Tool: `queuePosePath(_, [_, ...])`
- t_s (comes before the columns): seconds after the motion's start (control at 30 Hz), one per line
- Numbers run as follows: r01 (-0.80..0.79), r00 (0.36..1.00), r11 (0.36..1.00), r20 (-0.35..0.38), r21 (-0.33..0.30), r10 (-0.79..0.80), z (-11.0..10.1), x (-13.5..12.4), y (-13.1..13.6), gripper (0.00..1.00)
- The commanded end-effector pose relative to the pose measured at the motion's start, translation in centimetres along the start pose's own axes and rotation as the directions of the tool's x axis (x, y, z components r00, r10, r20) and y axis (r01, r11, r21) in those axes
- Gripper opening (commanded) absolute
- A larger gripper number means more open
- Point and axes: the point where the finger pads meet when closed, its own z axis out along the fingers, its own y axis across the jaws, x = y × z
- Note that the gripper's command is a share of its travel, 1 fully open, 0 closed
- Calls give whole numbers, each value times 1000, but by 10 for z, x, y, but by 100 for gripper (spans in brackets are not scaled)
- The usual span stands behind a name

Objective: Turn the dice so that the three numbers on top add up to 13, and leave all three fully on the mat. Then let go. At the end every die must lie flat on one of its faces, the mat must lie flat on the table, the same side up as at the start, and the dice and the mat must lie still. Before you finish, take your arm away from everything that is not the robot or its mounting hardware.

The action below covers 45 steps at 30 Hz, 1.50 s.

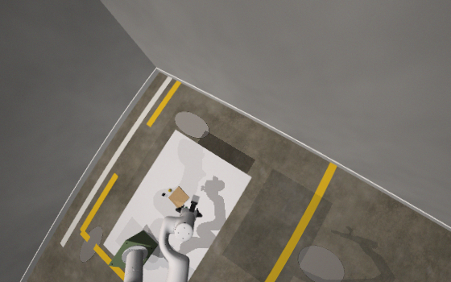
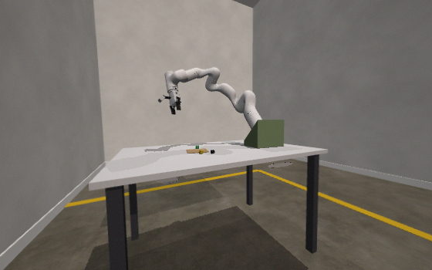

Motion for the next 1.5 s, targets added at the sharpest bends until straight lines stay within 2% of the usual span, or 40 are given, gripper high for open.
queuePosePath(0.0, [0, 1000, 1000, -2, 0, 0, -1, 0, 0, 100])
queuePosePath(0.57, [2, 1000, 1000, -1, -2, -2, 0, 0, 0, 100])
queuePosePath(0.63, [43, 999, 998, 15, -39, -42, 18, -6, -8, 100])
queuePosePath(0.7, [144, 989, 983, 49, -113, -139, 57, -22, -27, 100])
queuePosePath(0.77, [155, 987, 981, 53, -120, -150, 60, -23, -29, 100])
queuePosePath(0.8, [217, 975, 964, 72, -154, -208, 81, -33, -39, 100])
queuePosePath(0.87, [232, 972, 959, 76, -161, -222, 86, -36, -42, 100])
queuePosePath(0.9, [305, 952, 933, 97, -193, -291, 108, -48, -55, 100])
queuePosePath(0.93, [311, 950, 930, 98, -195, -297, 110, -49, -56, 100])
queuePosePath(1.0, [382, 924, 898, 117, -219, -365, 130, -63, -69, 100])
queuePosePath(1.1, [382, 924, 898, 117, -219, -365, 130, -63, -69, 100])
queuePosePath(1.13, [438, 899, 869, 131, -232, -418, 146, -74, -80, 100])
queuePosePath(1.2, [489, 872, 838, 143, -241, -467, 160, -85, -89, 100])
queuePosePath(1.47, [491, 871, 837, 144, -242, -470, 160, -85, -90, 100])
